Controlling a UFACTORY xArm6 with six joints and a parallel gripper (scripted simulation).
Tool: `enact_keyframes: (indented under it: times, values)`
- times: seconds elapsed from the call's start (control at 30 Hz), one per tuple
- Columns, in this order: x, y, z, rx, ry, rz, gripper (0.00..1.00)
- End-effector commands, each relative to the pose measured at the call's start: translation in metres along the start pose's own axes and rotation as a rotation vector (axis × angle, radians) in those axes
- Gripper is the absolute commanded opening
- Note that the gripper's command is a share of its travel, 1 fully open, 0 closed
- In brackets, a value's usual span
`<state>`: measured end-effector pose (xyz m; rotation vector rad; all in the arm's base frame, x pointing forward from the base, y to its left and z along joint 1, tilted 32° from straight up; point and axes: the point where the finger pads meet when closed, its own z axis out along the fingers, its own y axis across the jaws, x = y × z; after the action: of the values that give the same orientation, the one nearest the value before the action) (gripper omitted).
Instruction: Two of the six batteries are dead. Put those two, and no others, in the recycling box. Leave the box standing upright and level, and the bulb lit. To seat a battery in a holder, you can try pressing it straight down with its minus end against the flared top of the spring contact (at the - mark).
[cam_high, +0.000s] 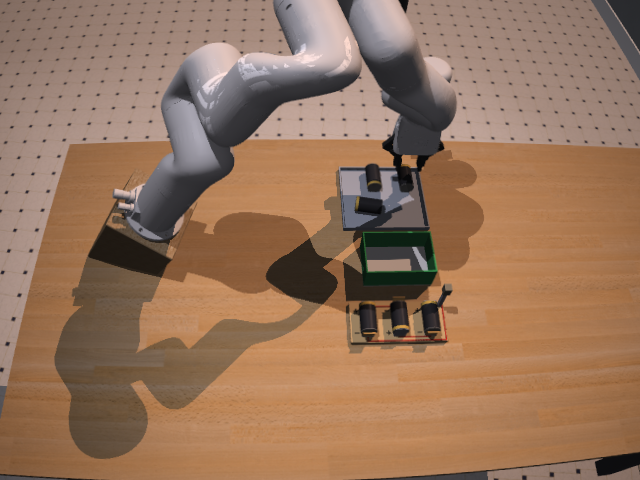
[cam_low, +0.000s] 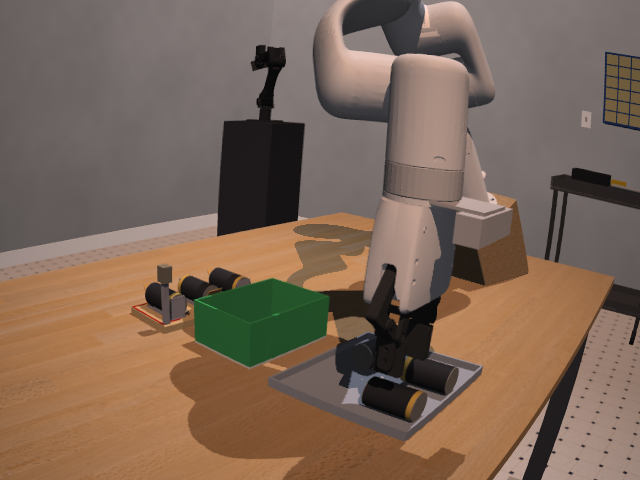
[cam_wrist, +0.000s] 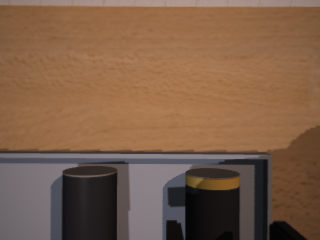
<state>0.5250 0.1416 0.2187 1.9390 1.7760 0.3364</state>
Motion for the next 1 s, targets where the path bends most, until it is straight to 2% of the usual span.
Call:
enact_keyframes:
  times: [0.0, 0.47, 0.63, 0.83, 0.97]
  values:
    - [0.001, 0.002, -0.001, -0.003, 0.002, 0.001, 0.51]
    - [0.001, 0.002, 0.0, -0.003, 0.002, 0.001, 0.51]
    - [0.001, 0.002, 0.008, -0.003, 0.002, 0.001, 0.51]
    - [0.001, 0.002, 0.031, -0.003, 0.002, 0.001, 0.51]
    - [0.001, 0.002, 0.034, -0.003, 0.002, 0.001, 0.51]
